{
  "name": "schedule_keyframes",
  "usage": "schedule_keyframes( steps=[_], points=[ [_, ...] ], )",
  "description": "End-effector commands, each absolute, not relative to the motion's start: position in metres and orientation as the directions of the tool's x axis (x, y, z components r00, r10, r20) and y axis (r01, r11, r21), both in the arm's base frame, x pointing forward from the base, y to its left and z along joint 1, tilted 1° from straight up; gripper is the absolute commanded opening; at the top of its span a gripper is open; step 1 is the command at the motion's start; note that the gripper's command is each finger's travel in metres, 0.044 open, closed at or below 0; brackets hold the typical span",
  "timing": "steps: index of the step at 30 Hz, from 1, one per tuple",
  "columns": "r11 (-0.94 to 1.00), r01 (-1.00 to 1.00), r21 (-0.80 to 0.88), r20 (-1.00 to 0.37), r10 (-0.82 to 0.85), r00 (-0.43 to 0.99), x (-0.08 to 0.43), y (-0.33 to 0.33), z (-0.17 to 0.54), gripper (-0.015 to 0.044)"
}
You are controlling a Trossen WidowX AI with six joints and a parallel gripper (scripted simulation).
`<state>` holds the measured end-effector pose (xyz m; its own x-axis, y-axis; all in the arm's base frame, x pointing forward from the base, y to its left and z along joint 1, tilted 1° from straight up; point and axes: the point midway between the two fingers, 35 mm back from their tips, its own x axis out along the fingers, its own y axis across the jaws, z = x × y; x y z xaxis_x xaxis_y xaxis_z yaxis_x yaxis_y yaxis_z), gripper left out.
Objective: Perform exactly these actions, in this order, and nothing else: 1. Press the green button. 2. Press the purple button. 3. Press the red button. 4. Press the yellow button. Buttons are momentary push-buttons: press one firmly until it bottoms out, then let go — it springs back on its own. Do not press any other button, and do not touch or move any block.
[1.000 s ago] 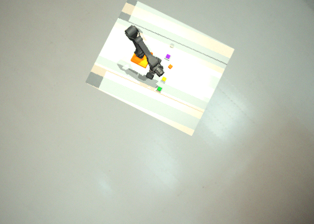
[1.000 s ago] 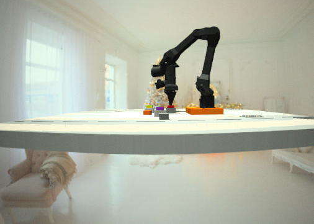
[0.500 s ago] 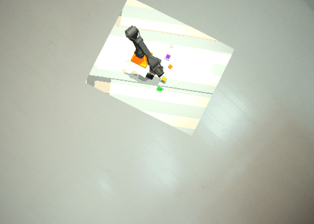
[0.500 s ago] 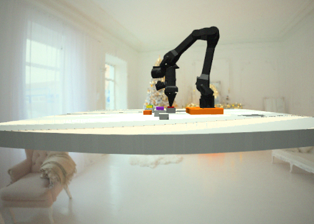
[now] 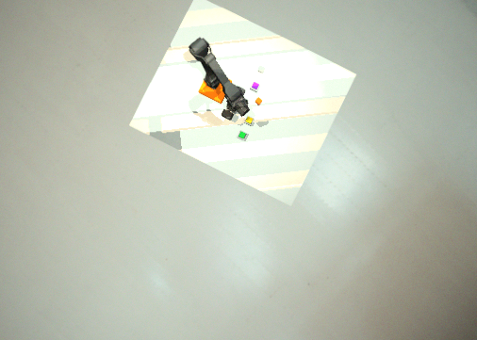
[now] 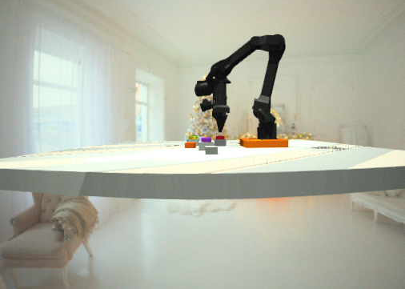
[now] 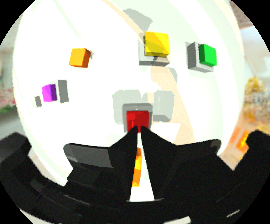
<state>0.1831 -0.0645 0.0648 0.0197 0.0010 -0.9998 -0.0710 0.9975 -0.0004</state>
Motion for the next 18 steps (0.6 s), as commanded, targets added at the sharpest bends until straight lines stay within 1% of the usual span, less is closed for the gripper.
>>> schedule_keyframes(
  steps=[1, 3, 8, 14, 18],
  points=[
    [0.997, -0.075, 0.003, -1.0, 0.004, 0.023, 0.183, -0.064, 0.075, 0.002],
    [0.997, -0.075, 0.003, -1.0, 0.004, 0.023, 0.184, -0.064, 0.083, 0.002],
    [0.997, -0.075, 0.003, -1.0, 0.004, 0.023, 0.182, -0.064, 0.135, 0.002],
    [0.997, -0.075, 0.003, -1.0, 0.004, 0.023, 0.183, -0.065, 0.137, 0.002],
    [0.997, -0.075, 0.002, -1.0, 0.004, 0.026, 0.221, -0.072, 0.144, 0.002]
  ],
)
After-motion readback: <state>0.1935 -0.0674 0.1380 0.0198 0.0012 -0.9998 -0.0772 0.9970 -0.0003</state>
